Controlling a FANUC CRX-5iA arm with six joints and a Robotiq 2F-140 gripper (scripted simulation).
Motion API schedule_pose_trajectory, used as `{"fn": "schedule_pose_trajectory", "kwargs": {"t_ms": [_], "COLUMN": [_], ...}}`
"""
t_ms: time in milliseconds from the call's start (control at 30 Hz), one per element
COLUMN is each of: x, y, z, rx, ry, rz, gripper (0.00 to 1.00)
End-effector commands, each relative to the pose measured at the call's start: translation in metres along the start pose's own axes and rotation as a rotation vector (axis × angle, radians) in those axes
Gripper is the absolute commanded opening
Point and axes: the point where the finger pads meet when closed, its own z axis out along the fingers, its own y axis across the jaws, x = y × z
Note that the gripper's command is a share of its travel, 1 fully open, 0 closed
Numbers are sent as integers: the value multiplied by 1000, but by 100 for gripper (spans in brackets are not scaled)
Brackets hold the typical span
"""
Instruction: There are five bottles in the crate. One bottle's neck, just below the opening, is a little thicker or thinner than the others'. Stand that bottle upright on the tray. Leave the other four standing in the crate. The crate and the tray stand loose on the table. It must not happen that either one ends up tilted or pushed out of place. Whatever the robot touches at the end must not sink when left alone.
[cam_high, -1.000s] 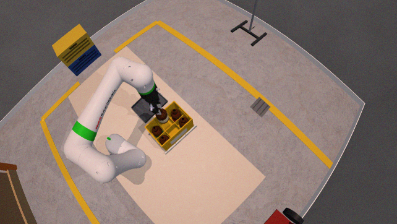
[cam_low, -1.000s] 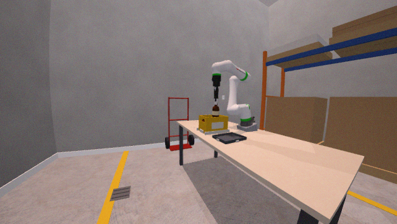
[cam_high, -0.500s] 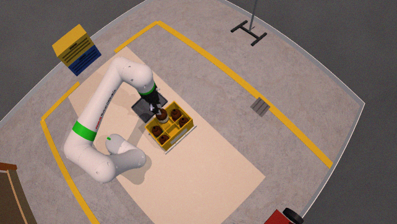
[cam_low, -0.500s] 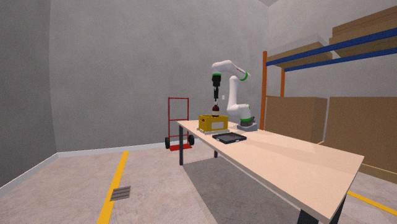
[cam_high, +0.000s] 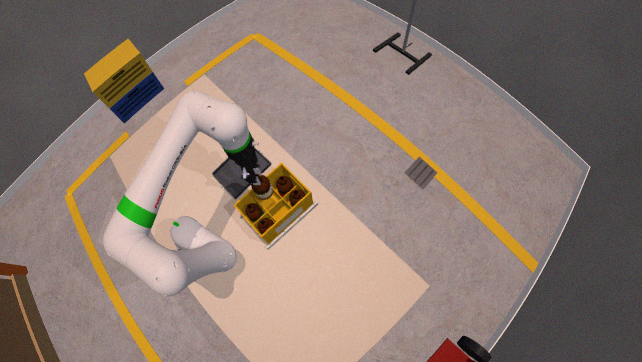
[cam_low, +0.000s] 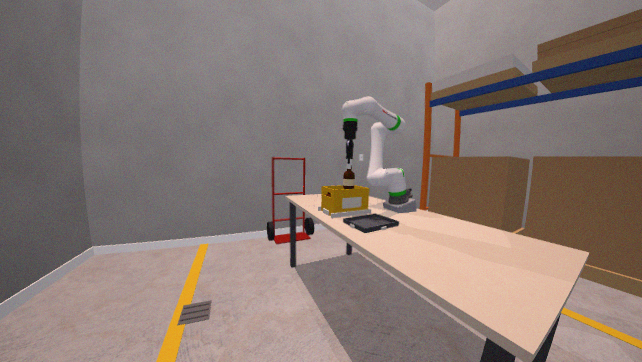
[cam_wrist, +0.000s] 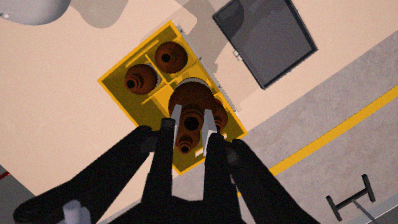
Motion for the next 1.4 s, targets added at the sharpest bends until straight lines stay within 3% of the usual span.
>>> {"fn": "schedule_pose_trajectory", "kwargs": {"t_ms": [0,500,1367], "x": [0,0,0], "y": [0,0,0], "z": [-3,-16,-17], "rx": [-1,-1,-1], "ry": [-1,-1,-1], "rz": [0,0,0], "gripper": [10,10,10]}}
